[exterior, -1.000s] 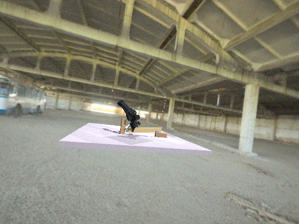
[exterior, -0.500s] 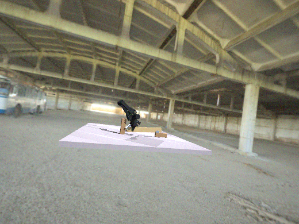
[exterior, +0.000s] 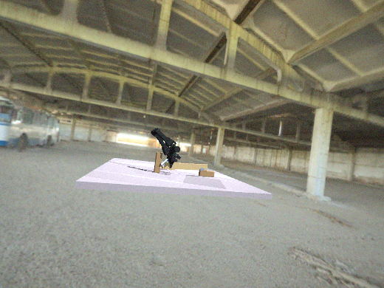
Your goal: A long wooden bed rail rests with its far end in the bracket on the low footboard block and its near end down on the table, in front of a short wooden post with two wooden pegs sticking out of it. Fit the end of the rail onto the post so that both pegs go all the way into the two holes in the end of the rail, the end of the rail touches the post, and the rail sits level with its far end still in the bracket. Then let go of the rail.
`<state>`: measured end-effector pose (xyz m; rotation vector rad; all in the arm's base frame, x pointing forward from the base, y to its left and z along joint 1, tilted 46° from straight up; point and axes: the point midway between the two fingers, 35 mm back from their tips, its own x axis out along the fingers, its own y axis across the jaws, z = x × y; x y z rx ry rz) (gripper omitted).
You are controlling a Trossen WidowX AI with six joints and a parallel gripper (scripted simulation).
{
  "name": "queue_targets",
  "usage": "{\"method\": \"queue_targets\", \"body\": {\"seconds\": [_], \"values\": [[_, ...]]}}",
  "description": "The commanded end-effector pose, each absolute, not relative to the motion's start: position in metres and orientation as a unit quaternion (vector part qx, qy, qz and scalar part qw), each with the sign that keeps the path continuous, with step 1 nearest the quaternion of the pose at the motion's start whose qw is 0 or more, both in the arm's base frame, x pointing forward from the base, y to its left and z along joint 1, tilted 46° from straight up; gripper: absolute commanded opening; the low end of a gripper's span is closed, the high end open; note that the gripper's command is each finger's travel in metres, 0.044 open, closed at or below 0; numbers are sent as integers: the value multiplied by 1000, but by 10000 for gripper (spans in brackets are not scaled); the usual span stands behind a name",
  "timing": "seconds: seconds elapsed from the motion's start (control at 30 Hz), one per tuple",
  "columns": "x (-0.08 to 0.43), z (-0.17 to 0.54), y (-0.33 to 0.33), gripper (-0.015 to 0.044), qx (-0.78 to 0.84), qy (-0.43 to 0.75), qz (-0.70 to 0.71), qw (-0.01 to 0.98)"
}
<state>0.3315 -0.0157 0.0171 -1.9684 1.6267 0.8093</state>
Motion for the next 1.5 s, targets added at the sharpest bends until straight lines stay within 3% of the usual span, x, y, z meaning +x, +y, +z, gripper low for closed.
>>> {"method": "queue_targets", "body": {"seconds": [0.0, 1.47], "values": [[333, 19, -10, 0, -716, 586, 298, 235], [330, 28, 0, 0, -716, 586, 298, 235]]}}
